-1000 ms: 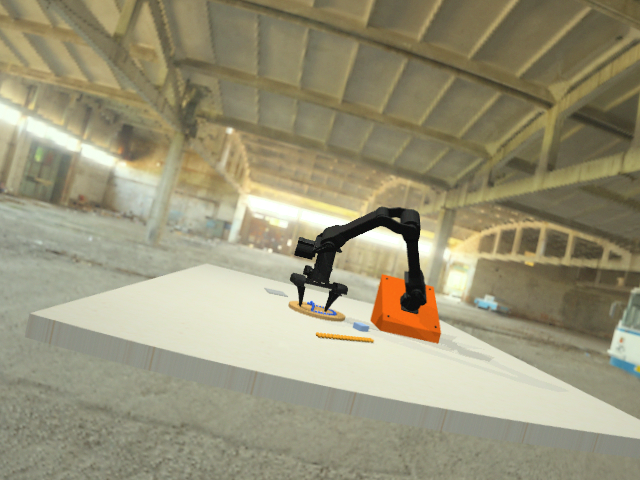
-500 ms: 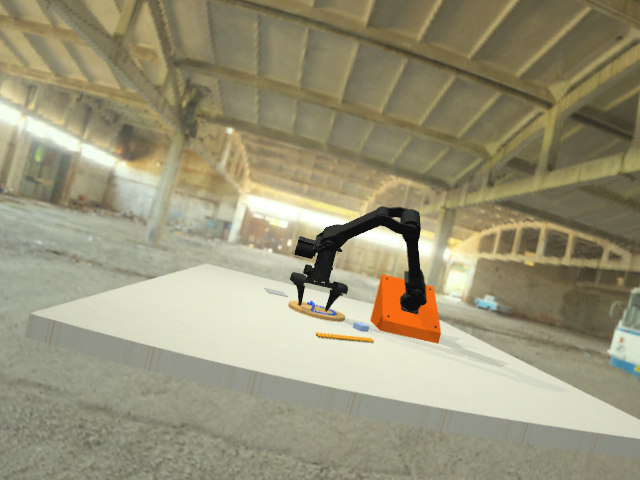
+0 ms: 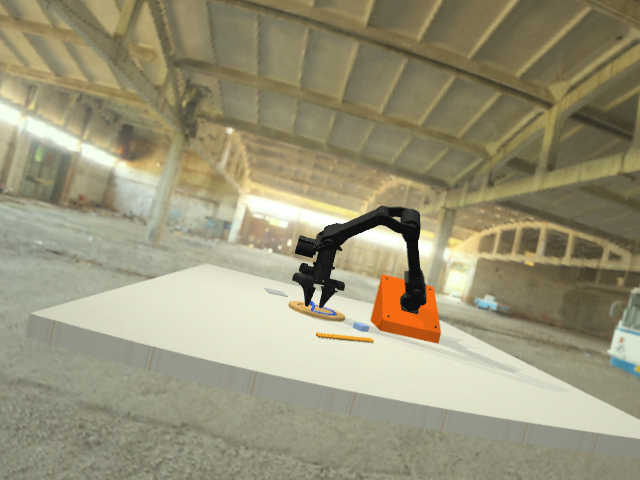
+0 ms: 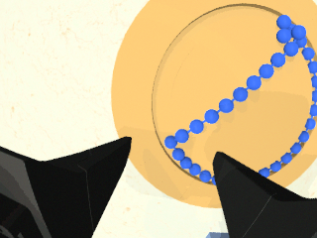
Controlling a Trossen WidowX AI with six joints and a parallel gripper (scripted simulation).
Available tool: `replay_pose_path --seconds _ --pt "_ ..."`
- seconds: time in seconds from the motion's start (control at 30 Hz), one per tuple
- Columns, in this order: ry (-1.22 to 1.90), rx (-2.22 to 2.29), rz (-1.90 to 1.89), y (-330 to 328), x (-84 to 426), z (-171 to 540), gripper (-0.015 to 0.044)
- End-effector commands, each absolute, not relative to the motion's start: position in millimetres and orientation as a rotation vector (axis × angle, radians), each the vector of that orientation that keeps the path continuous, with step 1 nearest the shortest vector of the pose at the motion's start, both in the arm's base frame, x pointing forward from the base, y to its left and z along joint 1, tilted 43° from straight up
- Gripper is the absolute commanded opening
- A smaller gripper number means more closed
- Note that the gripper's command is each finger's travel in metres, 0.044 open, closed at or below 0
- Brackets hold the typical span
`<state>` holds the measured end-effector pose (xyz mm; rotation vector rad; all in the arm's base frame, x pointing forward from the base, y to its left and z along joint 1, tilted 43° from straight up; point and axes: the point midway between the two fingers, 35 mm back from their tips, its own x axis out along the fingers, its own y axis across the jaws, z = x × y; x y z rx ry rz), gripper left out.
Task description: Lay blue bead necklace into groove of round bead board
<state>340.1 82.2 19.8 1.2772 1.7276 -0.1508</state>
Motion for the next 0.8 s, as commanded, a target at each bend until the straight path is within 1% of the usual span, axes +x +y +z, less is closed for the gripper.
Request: replay_pose_path --seconds 0.0,0.03,0.07,0.3,0.77 --pt "1.632 0.927 0.245 76 342 24 0.0151" --pt "1.606 0.854 0.320 75 342 24 0.0125" --pt "1.578 0.781 0.394 74 342 25 0.0120" --pt "1.321 0.261 0.863 67 342 28 0.0120" --pt "0.876 -0.375 1.320 58 342 33 0.0120"
